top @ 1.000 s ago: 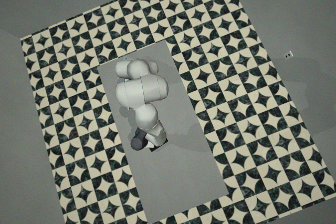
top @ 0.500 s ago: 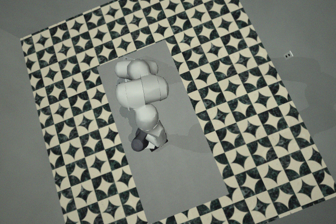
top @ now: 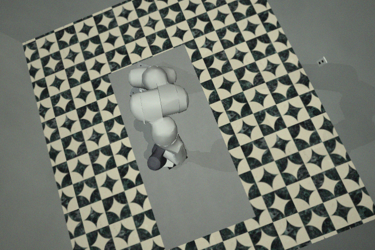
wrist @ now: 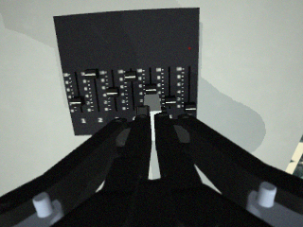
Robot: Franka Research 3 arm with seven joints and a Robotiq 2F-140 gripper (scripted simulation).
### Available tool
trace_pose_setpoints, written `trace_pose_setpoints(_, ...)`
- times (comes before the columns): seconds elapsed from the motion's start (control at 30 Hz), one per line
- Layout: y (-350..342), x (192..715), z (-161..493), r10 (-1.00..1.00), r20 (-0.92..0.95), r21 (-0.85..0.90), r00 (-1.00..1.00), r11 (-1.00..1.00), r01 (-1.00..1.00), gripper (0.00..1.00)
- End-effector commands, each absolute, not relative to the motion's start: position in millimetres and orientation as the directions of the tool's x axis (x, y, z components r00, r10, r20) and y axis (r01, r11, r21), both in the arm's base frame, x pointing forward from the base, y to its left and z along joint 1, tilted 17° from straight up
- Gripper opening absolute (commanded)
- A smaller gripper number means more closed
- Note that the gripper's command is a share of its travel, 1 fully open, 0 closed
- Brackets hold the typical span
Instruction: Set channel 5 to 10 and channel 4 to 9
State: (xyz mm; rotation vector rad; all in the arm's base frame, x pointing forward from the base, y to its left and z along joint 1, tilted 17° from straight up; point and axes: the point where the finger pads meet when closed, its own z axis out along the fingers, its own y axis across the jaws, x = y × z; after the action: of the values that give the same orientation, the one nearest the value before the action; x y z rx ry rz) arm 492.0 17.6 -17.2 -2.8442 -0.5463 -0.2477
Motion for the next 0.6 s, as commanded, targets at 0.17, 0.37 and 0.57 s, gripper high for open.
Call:
trace_pose_setpoints(0.17, 20.1, 497.8, -15.9, 0.333, 0.205, -0.199, 0.92, -0.906, 0.373, 0.0)
trace_pose_setpoints(0.37, 20.8, 499.9, -15.4, 0.333, 0.205, -0.199, 0.92, -0.906, 0.373, 0.0)
trace_pose_setpoints(0.57, 21.9, 502.8, -14.8, 0.333, 0.205, -0.199, 0.92, -0.906, 0.373, 0.0)
